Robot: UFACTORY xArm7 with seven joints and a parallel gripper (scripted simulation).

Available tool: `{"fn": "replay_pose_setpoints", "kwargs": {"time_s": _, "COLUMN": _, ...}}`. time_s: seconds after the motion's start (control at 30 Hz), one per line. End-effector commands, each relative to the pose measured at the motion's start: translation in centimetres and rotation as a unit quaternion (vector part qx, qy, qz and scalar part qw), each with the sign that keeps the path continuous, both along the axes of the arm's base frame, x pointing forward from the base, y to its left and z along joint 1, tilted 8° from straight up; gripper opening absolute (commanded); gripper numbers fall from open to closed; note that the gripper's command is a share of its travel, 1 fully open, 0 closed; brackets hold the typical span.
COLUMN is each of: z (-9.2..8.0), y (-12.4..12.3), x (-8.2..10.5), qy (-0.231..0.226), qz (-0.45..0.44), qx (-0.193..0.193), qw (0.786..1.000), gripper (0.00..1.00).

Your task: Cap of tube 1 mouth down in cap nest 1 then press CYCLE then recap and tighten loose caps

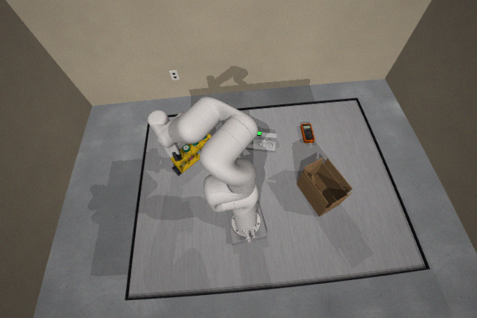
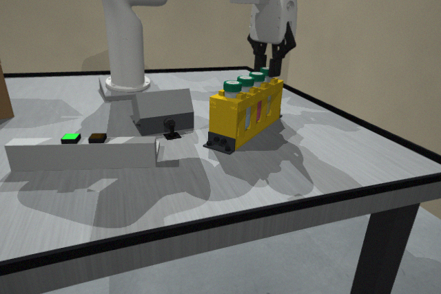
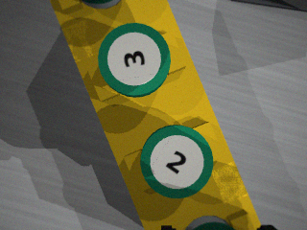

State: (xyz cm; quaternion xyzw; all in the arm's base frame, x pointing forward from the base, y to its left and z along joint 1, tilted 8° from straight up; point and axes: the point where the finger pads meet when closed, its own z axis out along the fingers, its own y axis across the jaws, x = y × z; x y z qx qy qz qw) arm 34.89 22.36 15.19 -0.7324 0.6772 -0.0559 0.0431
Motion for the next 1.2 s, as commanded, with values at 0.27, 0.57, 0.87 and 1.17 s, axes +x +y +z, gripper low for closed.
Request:
{"fn": "replay_pose_setpoints", "kwargs": {"time_s": 0.27, "z": 0.25, "y": 0.09, "x": 0.09, "qy": 0.001, "qz": 0.213, "qx": -0.030, "qw": 0.977, "gripper": 0.46}}
{"fn": "replay_pose_setpoints", "kwargs": {"time_s": 0.57, "z": 0.25, "y": 0.09, "x": 0.09, "qy": 0.002, "qz": 0.346, "qx": -0.049, "qw": 0.937, "gripper": 0.46}}
{"fn": "replay_pose_setpoints", "kwargs": {"time_s": 0.87, "z": 0.26, "y": 0.09, "x": 0.09, "qy": 0.003, "qz": 0.376, "qx": -0.053, "qw": 0.925, "gripper": 0.46}}
{"fn": "replay_pose_setpoints", "kwargs": {"time_s": 1.17, "z": 0.26, "y": 0.09, "x": 0.08, "qy": 0.003, "qz": 0.376, "qx": -0.053, "qw": 0.925, "gripper": 0.00}}
